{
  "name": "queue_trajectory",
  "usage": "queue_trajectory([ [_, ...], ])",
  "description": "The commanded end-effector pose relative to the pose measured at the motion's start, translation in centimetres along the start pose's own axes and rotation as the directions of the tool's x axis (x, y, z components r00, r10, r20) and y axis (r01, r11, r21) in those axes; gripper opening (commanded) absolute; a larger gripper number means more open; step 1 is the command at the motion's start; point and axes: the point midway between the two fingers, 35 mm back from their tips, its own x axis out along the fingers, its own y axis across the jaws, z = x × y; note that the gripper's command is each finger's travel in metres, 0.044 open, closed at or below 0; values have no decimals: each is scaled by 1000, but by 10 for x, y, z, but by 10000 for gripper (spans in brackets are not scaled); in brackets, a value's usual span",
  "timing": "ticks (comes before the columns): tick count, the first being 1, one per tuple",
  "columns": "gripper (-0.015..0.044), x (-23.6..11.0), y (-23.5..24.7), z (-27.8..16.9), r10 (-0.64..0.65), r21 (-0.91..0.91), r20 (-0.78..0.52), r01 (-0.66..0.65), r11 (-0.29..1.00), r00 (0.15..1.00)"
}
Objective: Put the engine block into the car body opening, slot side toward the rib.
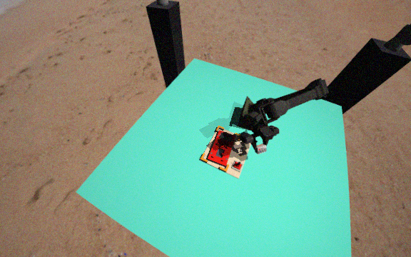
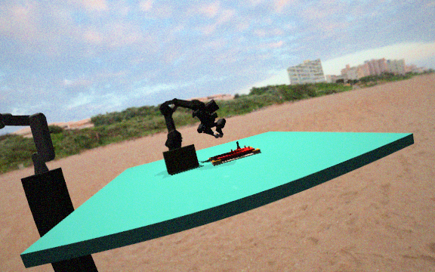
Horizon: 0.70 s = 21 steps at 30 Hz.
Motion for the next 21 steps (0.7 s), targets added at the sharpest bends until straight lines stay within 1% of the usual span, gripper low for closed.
queue_trajectory([
  [1,0,-1,3,0,7,-2,51,-7,1000,999],
  [7,0,-1,2,-1,6,-2,55,-6,1000,998],
  [16,0,8,-1,-11,2,0,173,-2,1000,985],
  [21,0,13,1,-16,8,-1,190,-8,1000,982],
])
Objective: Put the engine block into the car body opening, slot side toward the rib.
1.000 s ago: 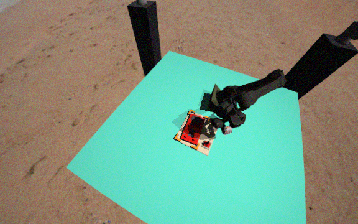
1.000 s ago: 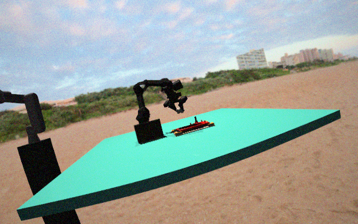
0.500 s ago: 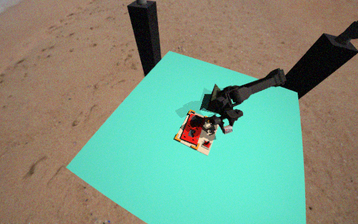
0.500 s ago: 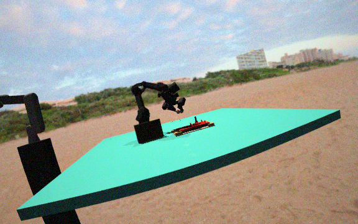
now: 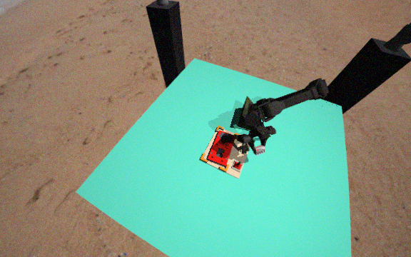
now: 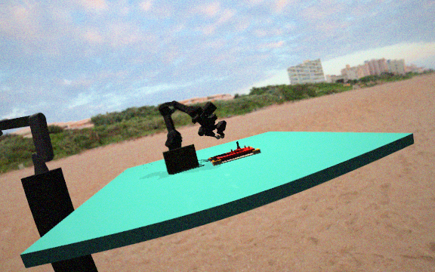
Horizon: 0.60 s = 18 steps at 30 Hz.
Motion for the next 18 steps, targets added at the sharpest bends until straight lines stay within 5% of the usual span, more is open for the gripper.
queue_trajectory([
  [1,0,5,8,-9,23,12,55,-24,1000,998],
  [18,0,20,8,-24,24,13,56,-25,1000,998],
])
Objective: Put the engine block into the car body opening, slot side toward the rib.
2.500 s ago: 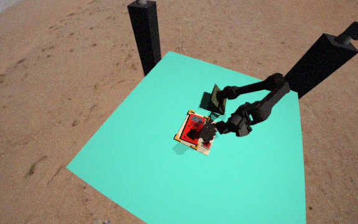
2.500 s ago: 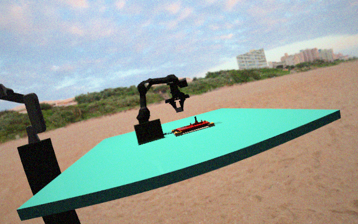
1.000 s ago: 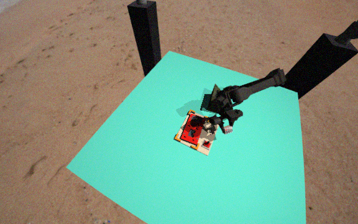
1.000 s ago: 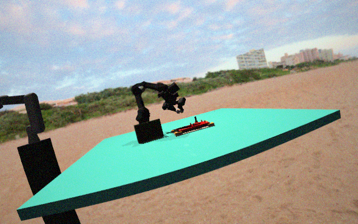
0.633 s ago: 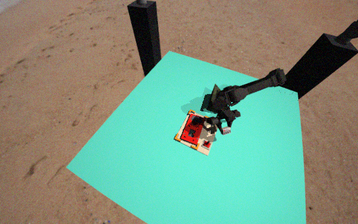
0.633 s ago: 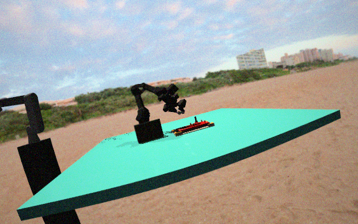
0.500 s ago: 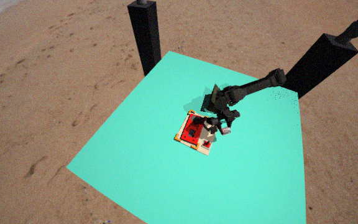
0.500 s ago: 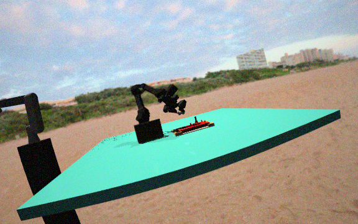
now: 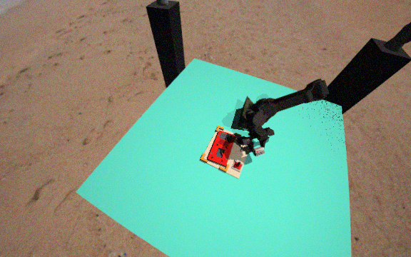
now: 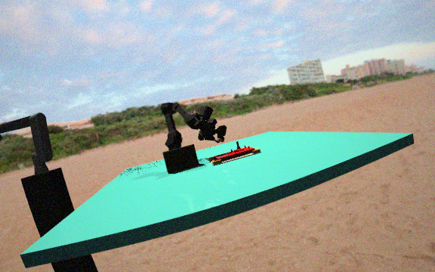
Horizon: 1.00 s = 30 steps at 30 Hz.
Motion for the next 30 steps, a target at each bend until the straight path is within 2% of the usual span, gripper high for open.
queue_trajectory([
  [1,0,4,1,-7,-3,12,-1,3,1000,1000],
  [30,0,31,2,-40,-2,14,0,2,1000,1000],
])
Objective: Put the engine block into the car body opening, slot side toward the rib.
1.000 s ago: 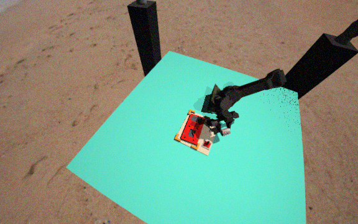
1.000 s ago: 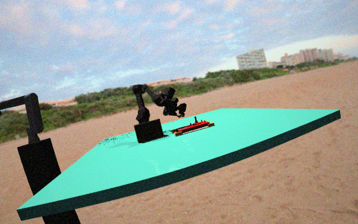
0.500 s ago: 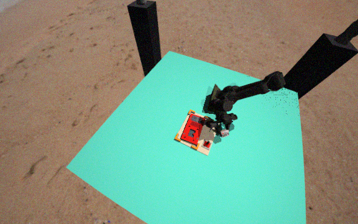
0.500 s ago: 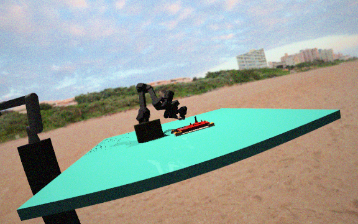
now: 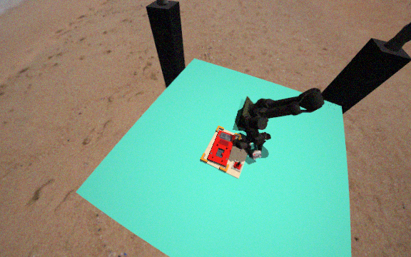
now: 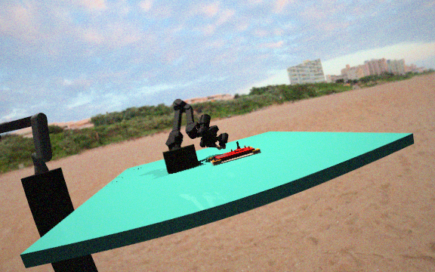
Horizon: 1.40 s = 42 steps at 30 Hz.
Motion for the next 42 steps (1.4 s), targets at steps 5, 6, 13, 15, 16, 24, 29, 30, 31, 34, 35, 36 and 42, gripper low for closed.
queue_trajectory([
  [5,0,8,1,-11,-6,11,-1,6,1000,1000],
  [6,0,9,1,-13,-6,11,-1,6,1000,1000],
  [13,0,16,1,-21,-5,1,-12,5,1000,1000],
  [15,0,19,1,-24,-4,1,-22,5,1000,1000],
  [16,0,20,1,-25,-4,1,-25,4,1000,1000],
  [24,52,19,2,-23,-1,-3,-20,1,1000,1000],
  [29,184,19,2,-23,-1,-3,-20,1,1000,1000],
  [30,210,19,2,-23,-1,-3,-20,1,1000,1000],
  [31,236,19,2,-23,-1,-3,-20,1,1000,1000],
  [34,315,19,2,-23,-1,-3,-20,1,1000,1000],
  [35,341,19,2,-23,-1,-3,-20,1,1000,1000],
  [36,367,19,2,-23,-1,-3,-20,1,1000,1000],
  [42,440,19,2,-23,-1,-3,-20,1,1000,1000],
])
